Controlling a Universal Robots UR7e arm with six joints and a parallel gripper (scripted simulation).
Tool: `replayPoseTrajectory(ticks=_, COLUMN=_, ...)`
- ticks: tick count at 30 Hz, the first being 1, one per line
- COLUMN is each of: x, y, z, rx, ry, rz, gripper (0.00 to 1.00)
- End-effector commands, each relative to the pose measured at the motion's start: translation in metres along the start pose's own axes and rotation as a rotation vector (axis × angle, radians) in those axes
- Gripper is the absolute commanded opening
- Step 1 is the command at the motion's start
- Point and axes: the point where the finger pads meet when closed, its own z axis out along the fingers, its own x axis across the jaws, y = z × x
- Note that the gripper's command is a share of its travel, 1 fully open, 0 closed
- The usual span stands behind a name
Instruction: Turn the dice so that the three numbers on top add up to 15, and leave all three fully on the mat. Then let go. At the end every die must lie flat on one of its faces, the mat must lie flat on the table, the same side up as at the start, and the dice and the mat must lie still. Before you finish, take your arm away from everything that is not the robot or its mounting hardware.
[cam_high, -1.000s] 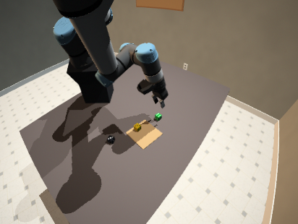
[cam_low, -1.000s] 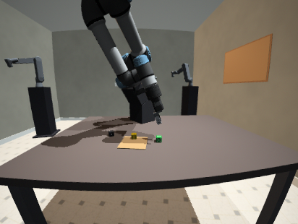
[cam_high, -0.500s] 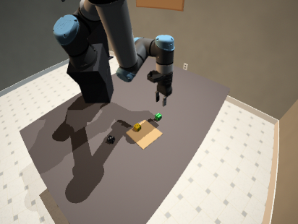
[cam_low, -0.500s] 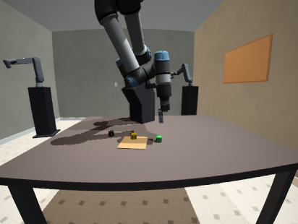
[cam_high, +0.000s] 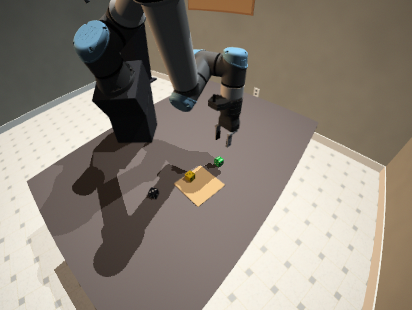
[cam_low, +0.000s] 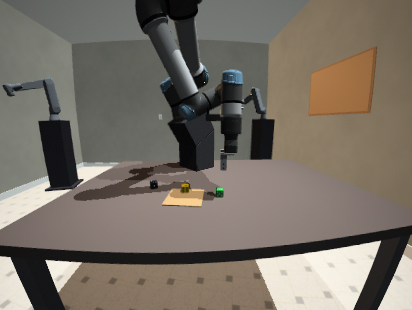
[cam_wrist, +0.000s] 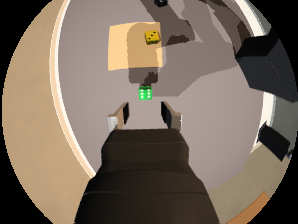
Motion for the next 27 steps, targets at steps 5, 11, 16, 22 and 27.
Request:
replayPoseTrajectory(ticks=5, x=-0.0003, y=0.0001, z=-0.0004, rx=0.002, ry=0.000, rz=0.001, gripper=1.00)
replayPoseTrajectory(ticks=11, x=-0.0003, y=0.0000, z=-0.0003, rx=0.002, ry=0.000, rz=-0.004, gripper=1.00)
replayPoseTrajectory(ticks=16, x=-0.0006, y=-0.0006, z=0.0003, rx=0.002, ry=0.000, rz=-0.032, gripper=1.00)
replayPoseTrajectory(ticks=22, x=-0.0012, y=-0.0020, z=0.0015, rx=0.002, ry=0.000, rz=-0.099, gripper=1.00)
replayPoseTrajectory(ticks=27, x=-0.0020, y=-0.0036, z=0.0031, rx=0.002, ry=0.000, rz=-0.183, gripper=1.00)
